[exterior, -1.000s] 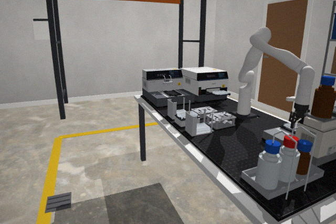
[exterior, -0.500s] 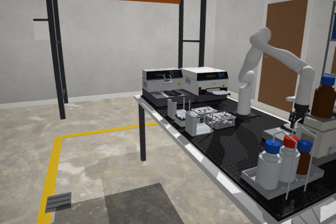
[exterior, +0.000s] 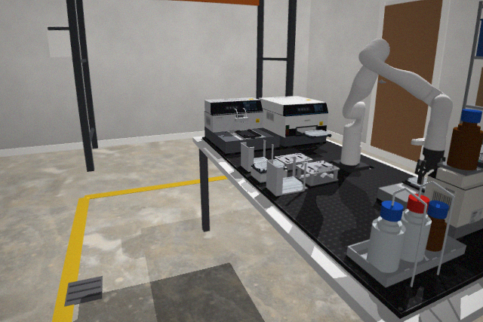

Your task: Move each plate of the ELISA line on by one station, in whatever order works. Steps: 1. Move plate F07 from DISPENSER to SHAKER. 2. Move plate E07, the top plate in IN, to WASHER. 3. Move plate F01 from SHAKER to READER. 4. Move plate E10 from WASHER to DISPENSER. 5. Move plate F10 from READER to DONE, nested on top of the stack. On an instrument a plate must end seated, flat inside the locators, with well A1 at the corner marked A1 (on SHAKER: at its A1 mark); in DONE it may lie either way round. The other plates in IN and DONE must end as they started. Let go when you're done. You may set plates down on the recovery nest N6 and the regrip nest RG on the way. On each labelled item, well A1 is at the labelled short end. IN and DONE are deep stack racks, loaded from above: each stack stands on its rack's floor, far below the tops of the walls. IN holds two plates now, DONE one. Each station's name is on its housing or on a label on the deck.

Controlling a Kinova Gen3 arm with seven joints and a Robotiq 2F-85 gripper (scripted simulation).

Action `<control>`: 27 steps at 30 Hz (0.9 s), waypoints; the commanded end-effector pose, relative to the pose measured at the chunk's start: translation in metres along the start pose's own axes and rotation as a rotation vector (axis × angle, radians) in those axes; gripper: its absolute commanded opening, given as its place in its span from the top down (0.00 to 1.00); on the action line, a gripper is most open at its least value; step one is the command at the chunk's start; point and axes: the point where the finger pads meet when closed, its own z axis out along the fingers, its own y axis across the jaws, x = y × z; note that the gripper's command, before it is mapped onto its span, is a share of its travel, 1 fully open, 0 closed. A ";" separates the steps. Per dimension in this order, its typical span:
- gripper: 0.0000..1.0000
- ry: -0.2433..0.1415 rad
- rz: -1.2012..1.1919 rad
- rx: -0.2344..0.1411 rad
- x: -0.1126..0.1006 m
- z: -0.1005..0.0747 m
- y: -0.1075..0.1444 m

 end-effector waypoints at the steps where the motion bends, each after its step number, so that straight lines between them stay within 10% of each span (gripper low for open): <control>1: 0.00 -0.002 0.000 0.000 -0.001 -0.003 0.000; 27: 0.00 -0.002 0.000 0.000 -0.001 -0.035 0.000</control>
